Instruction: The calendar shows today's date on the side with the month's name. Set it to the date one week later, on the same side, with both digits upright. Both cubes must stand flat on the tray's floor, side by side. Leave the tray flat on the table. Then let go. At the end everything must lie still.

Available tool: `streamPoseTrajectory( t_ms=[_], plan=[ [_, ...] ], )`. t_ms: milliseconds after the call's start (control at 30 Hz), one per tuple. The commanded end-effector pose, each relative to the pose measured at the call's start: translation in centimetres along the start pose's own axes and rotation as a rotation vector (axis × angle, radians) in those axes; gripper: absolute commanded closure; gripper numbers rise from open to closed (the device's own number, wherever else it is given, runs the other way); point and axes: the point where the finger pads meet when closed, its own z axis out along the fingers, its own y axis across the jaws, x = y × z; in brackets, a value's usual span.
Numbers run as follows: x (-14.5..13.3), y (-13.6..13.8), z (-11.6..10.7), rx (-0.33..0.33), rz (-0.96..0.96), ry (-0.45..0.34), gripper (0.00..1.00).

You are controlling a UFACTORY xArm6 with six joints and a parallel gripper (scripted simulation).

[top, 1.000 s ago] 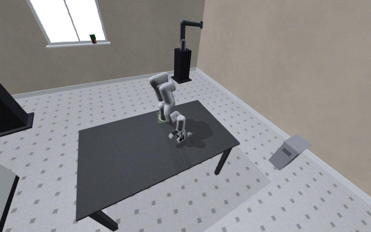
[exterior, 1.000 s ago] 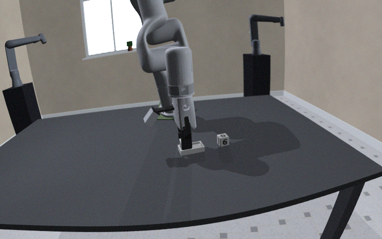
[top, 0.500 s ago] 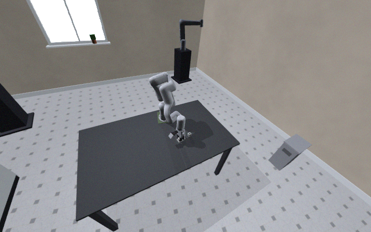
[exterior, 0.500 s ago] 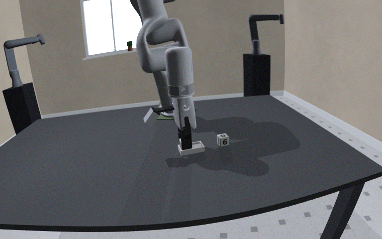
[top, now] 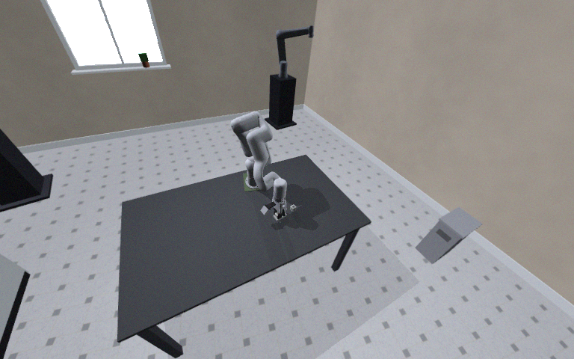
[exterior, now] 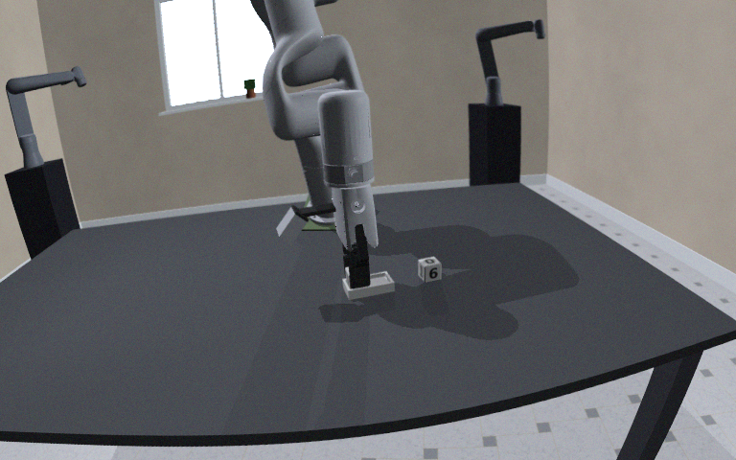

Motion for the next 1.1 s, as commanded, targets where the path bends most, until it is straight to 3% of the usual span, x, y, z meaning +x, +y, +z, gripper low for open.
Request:
streamPoseTrajectory(
  t_ms=[0,133,267,733,1067],
  plan=[
    [0.0,-0.1,-0.1,0.003,0.000,0.000,0.59],
    [0.0,-0.1,-0.1,0.003,0.000,0.000,0.59],
    [0.0,-0.1,-0.1,0.003,0.000,0.000,0.51],
    [0.0,-0.1,-0.2,0.003,0.000,0.000,0.51],
    [0.0,-0.1,-3.8,0.003,0.000,0.000,0.51]
  ],
)
